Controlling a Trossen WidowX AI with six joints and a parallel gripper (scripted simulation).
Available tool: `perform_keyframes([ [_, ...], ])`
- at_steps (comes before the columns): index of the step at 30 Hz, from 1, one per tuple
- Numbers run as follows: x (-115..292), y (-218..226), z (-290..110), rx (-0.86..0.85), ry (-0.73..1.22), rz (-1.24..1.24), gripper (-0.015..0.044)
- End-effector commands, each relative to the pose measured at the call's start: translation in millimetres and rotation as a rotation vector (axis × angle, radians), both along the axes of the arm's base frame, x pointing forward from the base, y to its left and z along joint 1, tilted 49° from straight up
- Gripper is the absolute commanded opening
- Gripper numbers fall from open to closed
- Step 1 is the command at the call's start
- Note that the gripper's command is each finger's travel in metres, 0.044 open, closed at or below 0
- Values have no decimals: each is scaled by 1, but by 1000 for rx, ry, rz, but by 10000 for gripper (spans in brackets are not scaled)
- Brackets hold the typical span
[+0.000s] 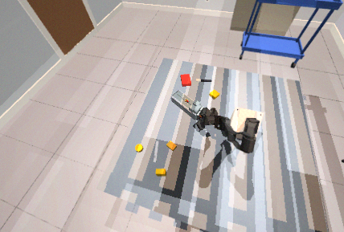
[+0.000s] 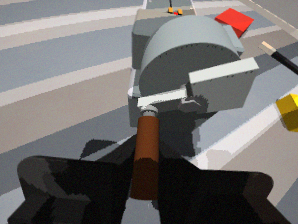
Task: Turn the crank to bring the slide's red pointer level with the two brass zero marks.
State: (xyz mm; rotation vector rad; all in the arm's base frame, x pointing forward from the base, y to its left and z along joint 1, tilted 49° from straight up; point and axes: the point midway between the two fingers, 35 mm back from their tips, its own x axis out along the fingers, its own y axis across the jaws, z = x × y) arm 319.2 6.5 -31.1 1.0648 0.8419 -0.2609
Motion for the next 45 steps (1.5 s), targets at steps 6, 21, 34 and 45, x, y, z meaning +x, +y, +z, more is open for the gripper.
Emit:
perform_keyframes([
  [6,0,-1,1,-3,-5,3,0],
  [21,0,0,0,0,-1,0,157],
  [34,0,-2,2,0,0,0,440],
  [45,-5,-33,30,-2,-1,0,440],
])
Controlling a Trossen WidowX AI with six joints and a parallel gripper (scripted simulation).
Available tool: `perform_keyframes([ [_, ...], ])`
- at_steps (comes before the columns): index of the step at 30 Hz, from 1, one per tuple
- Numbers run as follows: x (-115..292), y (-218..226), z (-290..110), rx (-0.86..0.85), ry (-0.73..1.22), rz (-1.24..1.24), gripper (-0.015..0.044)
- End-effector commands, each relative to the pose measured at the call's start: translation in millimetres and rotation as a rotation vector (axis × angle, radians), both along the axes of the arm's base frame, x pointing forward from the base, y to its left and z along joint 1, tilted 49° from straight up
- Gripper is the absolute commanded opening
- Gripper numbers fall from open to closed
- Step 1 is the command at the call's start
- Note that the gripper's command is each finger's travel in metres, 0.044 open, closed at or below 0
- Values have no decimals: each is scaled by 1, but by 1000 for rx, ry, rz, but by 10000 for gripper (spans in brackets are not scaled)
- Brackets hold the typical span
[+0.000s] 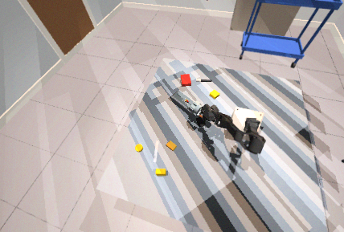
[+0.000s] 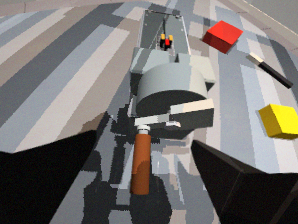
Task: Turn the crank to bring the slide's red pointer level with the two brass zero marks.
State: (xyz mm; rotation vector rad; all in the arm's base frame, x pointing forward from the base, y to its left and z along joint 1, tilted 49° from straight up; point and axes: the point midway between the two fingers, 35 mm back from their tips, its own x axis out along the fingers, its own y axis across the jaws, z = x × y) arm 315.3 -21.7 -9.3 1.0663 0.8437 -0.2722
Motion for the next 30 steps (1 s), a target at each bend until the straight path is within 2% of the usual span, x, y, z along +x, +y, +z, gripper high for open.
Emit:
perform_keyframes([
  [1,-1,-8,10,0,-8,8,440],
  [6,-1,-18,17,-3,-6,7,440],
  [19,-14,-83,74,-6,-3,-3,440],
  [30,11,-104,66,27,-23,71,440],
])
